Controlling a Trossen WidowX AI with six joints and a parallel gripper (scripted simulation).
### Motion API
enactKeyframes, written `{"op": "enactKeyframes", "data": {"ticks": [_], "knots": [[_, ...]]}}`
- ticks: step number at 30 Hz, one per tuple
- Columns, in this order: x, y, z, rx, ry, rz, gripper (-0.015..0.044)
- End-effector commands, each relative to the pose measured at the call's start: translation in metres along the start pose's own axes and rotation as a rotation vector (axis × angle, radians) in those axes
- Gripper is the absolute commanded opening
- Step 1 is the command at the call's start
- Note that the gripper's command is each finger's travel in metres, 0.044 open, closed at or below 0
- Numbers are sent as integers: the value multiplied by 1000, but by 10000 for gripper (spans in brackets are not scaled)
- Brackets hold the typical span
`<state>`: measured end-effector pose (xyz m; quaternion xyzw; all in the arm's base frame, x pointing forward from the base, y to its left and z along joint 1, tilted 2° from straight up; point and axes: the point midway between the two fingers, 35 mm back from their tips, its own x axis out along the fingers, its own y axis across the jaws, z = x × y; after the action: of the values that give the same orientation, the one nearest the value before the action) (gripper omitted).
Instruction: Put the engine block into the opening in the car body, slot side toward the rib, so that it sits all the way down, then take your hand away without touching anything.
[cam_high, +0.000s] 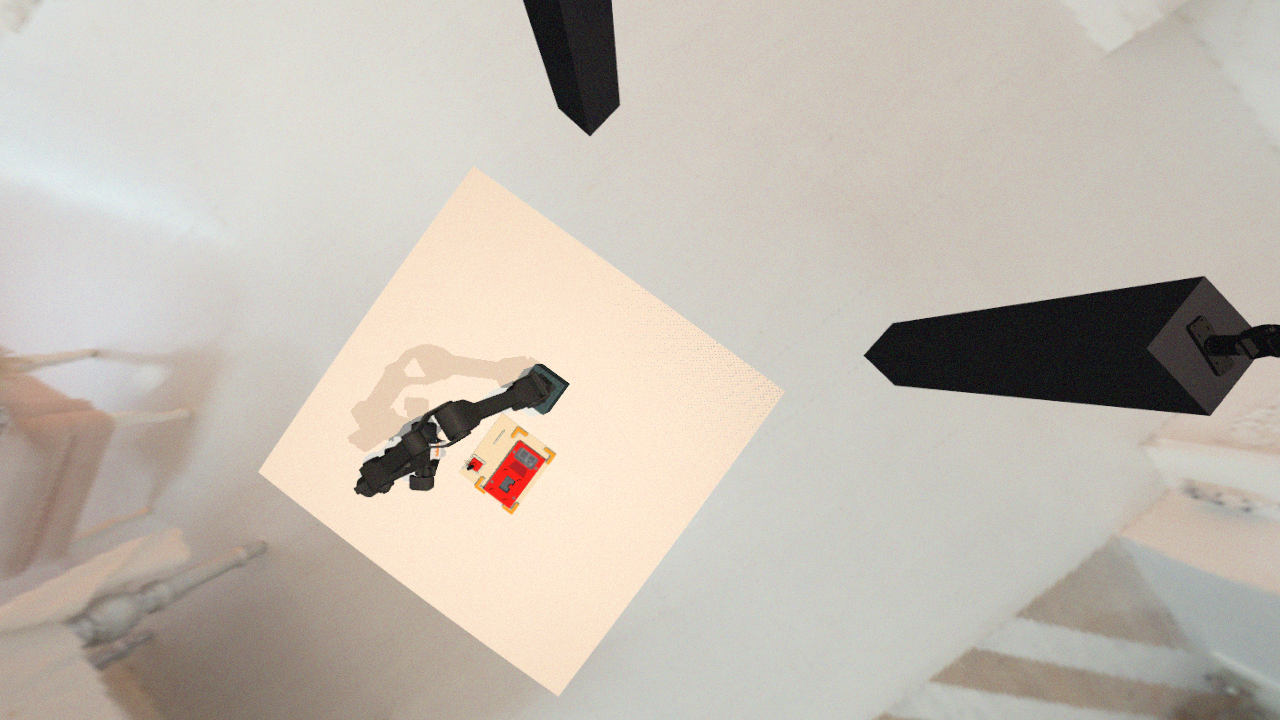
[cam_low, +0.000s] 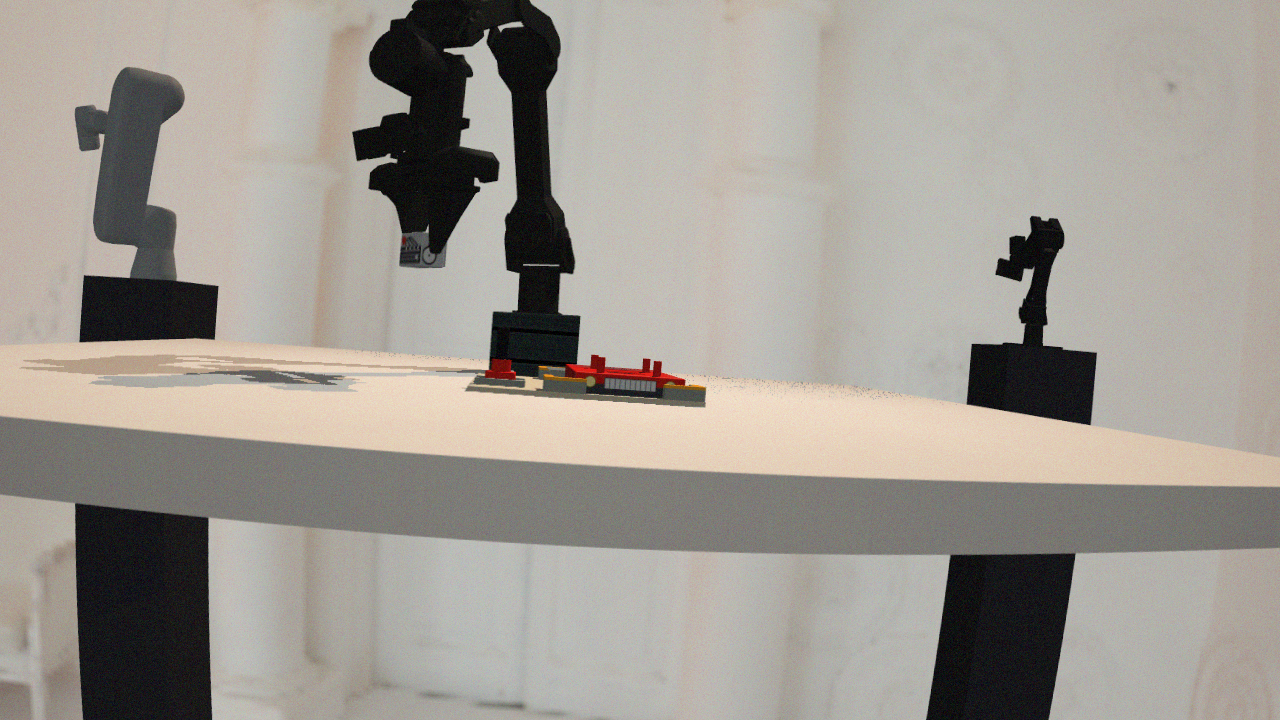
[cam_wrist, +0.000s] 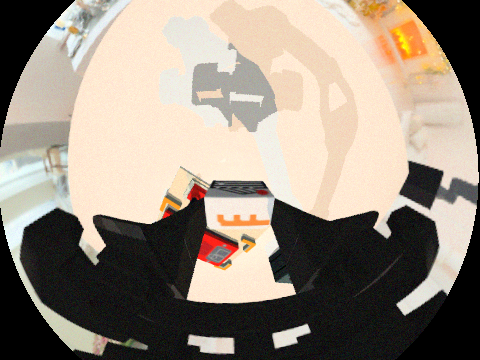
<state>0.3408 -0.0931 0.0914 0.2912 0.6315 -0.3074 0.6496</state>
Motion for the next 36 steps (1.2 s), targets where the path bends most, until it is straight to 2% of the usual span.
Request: {"op": "enactKeyframes", "data": {"ticks": [1,5,18,36], "knots": [[-5,-1,1,2,-7,0,0],[12,-6,8,2,-8,-1,0],[9,-5,6,1,-78,-2,0],[19,-3,-11,-8,-626,-7,0]]}}
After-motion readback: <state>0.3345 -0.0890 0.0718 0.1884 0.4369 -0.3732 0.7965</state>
